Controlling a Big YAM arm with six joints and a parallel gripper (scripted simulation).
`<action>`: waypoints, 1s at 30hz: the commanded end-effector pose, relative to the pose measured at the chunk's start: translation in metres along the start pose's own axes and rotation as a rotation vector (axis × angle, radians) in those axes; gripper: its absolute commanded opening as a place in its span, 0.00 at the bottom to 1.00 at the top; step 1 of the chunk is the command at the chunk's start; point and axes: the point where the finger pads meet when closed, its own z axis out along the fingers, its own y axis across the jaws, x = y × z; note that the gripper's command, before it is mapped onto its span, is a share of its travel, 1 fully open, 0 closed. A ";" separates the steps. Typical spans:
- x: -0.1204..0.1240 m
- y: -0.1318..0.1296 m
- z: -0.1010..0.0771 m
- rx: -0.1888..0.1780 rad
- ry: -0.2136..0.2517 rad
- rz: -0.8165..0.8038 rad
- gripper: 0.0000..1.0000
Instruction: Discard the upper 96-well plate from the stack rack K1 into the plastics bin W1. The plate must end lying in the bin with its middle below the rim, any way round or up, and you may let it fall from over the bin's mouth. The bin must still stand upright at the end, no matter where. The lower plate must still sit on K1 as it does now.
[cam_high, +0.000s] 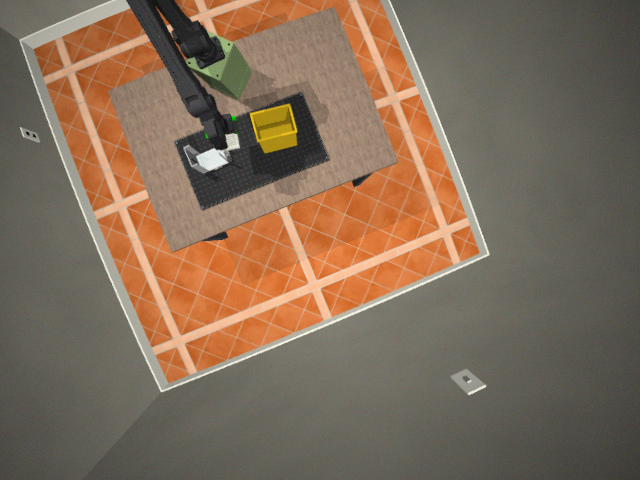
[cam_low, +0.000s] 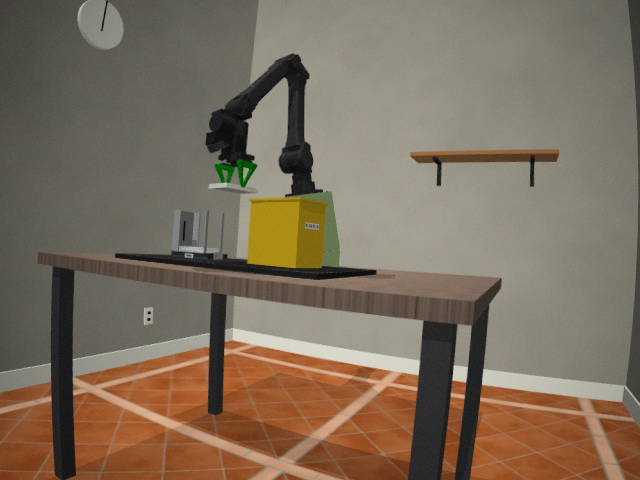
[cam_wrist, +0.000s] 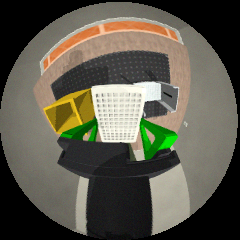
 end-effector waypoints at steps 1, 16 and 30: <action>-0.001 0.013 0.002 -0.001 -0.007 -0.170 0.00; -0.005 0.059 -0.005 -0.001 -0.030 -0.600 0.00; -0.009 0.103 -0.011 0.003 -0.053 -0.996 0.00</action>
